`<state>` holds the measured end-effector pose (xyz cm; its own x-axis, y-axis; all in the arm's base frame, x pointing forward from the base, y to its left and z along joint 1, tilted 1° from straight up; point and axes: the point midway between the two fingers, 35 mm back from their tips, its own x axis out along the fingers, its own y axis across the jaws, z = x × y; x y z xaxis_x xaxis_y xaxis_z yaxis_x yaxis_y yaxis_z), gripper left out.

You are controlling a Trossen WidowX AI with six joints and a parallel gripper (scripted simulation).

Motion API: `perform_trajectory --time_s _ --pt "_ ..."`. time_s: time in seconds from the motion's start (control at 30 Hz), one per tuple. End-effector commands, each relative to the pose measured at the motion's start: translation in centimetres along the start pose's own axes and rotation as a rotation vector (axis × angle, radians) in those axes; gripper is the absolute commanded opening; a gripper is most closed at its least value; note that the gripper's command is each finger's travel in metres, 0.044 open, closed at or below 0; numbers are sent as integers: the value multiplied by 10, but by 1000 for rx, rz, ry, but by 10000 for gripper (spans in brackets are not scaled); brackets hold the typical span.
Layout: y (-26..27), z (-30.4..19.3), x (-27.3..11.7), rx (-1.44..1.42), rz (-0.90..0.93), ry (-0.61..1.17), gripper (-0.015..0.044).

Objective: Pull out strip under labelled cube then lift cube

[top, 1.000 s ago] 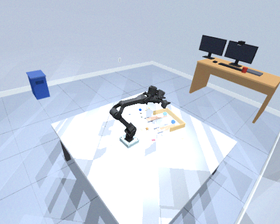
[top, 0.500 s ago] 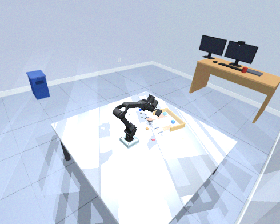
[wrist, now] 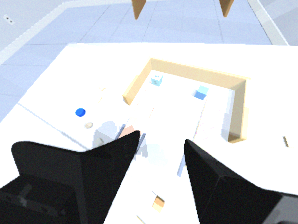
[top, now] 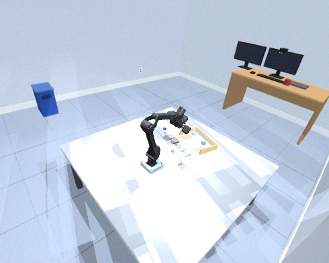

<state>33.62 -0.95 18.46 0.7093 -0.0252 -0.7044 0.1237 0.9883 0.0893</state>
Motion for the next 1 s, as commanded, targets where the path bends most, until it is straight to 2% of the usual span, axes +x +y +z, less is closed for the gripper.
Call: perform_trajectory --time_s 0.0,0.17,0.2,0.53,0.97 --pt "18 4 20 49 14 131 138" --pt "42 3 52 112 -9 330 6" --pt "47 2 58 123 -18 369 0" --pt "93 -29 118 206 -160 716 0" --pt "92 -38 130 207 -164 721 0"
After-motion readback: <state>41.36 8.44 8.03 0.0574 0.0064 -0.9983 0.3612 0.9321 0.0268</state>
